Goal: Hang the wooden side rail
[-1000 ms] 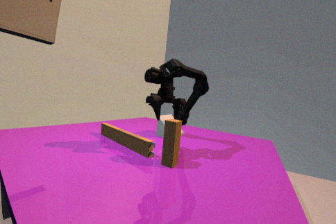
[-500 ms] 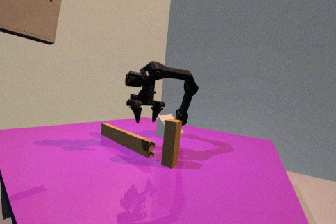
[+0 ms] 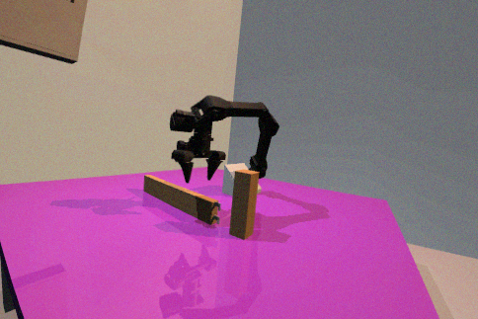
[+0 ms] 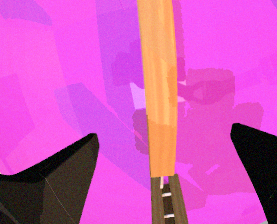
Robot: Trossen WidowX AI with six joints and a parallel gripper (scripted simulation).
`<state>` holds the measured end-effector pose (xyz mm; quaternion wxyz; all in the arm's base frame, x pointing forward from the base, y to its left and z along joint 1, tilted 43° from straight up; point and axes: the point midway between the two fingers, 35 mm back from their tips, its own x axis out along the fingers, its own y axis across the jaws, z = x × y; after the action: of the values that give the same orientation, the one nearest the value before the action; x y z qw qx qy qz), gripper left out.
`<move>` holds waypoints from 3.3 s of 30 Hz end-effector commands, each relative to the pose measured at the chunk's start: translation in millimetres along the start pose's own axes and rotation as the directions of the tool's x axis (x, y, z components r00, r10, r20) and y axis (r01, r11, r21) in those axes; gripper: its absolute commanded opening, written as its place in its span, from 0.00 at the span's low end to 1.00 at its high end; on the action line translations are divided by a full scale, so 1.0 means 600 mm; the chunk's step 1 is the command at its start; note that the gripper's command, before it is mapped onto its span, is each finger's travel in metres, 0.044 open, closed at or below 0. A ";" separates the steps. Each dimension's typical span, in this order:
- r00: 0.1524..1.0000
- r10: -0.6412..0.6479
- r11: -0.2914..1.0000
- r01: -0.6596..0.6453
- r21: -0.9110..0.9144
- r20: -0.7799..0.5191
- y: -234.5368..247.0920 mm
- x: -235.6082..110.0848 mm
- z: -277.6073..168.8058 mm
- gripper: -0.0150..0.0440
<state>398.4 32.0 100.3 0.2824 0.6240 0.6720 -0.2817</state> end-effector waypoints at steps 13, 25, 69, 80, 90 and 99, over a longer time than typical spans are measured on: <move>1.000 0.001 1.000 -0.001 -0.001 -0.001 -0.001 0.054 -0.003 1.00; 1.000 0.001 1.000 -0.001 -0.001 -0.001 0.001 0.087 -0.002 1.00; 1.000 0.001 1.000 -0.001 -0.001 -0.004 -0.002 0.158 -0.004 0.40; 1.000 0.001 1.000 -0.001 -0.001 -0.004 -0.002 0.158 -0.004 0.25; 1.000 0.001 1.000 -0.001 -0.010 -0.004 -0.002 0.158 -0.004 0.25; 1.000 0.001 0.991 -0.001 -0.134 -0.004 -0.001 0.157 -0.004 0.25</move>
<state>390.9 97.3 32.7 0.2969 0.6166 0.6793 -0.2648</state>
